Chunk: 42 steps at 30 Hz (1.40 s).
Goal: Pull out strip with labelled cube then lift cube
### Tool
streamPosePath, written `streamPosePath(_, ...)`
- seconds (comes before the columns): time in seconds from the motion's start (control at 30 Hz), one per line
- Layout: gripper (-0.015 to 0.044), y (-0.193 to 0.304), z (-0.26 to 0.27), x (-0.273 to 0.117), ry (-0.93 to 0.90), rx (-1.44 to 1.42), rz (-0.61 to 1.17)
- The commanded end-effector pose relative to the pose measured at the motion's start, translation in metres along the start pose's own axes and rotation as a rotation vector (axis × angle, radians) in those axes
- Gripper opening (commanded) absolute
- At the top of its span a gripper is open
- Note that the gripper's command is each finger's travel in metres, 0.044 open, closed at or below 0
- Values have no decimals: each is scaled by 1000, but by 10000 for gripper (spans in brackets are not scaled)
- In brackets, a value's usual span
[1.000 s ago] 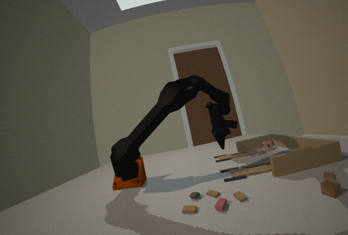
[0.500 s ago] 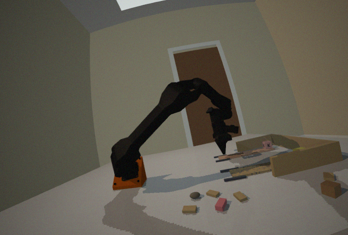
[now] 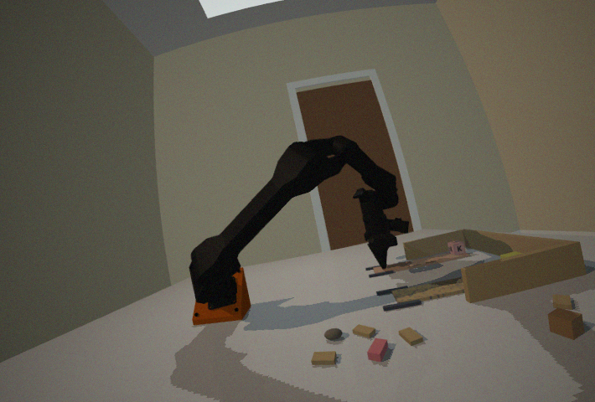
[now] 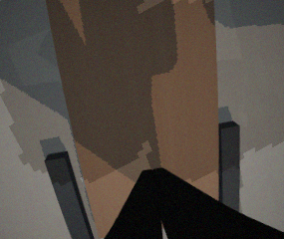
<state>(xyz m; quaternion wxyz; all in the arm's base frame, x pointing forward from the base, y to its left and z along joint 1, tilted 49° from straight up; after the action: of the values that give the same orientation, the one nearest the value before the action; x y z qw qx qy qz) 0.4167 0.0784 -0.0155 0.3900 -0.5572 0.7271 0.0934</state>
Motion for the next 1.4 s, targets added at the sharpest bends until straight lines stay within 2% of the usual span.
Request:
streamPosePath(0.0,0,0,0,1,2,-6,-3)
streamPosePath(1.37,0,-1,1,4,2,-6,-3)
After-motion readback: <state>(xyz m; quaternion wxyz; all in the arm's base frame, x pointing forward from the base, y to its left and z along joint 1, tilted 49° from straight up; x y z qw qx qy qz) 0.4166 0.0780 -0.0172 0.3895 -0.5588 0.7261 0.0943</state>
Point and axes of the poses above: the point midway between the two fingers, 35 mm back from their tips, its own x axis out along the fingers, its own z axis across the jaws, y = z × x, the point moved 9 cm from there along -x, back along the fingers, and after that the axes turned 9 degrees about x, right-handed, at the moved point
